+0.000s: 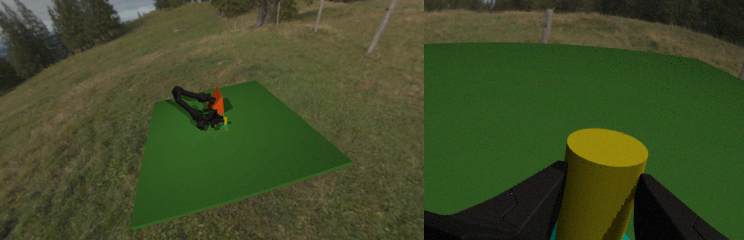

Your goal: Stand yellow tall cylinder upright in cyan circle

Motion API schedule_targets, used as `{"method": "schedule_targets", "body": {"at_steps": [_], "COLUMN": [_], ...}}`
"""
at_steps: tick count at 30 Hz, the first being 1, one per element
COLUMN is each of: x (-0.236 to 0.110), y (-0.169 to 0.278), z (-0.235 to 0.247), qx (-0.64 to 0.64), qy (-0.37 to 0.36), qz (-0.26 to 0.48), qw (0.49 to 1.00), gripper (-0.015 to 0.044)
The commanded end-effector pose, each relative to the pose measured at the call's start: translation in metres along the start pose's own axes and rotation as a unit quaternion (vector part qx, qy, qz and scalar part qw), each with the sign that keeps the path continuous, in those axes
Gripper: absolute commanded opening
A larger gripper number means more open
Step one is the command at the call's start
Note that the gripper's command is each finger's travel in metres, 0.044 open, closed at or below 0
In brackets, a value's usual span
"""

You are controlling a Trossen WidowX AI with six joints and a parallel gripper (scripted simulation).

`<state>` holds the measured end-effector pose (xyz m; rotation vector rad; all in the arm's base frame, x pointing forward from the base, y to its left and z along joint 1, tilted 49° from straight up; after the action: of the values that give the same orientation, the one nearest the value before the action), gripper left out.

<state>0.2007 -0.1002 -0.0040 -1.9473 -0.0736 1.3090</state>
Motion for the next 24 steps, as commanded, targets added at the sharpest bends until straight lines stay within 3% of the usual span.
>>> {"method": "schedule_targets", "body": {"at_steps": [1,8,14,24], "x": [0.0,0.0,0.0,-0.004], "y": [0.0,0.0,-0.003,-0.059], "z": [0.0,0.0,0.0,0.005], "qx": [-0.002,-0.002,-0.002,-0.004], "qy": [-0.001,-0.001,-0.001,0.0], "qz": [0.001,0.001,0.001,0.002], "qw": [1.0,1.0,1.0,1.0], "gripper": [0.021,0.0394,0.04,0.04]}}
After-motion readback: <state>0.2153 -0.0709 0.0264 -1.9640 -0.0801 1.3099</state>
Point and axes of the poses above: the point midway between the two fingers, 35 mm back from their tips, its own x axis out along the fingers, its own z axis across the jaws, y = z × x, the point moved 4 cm from there along -x, back along the fingers, and after that the axes turned 9 degrees about x, right-handed, at the moved point
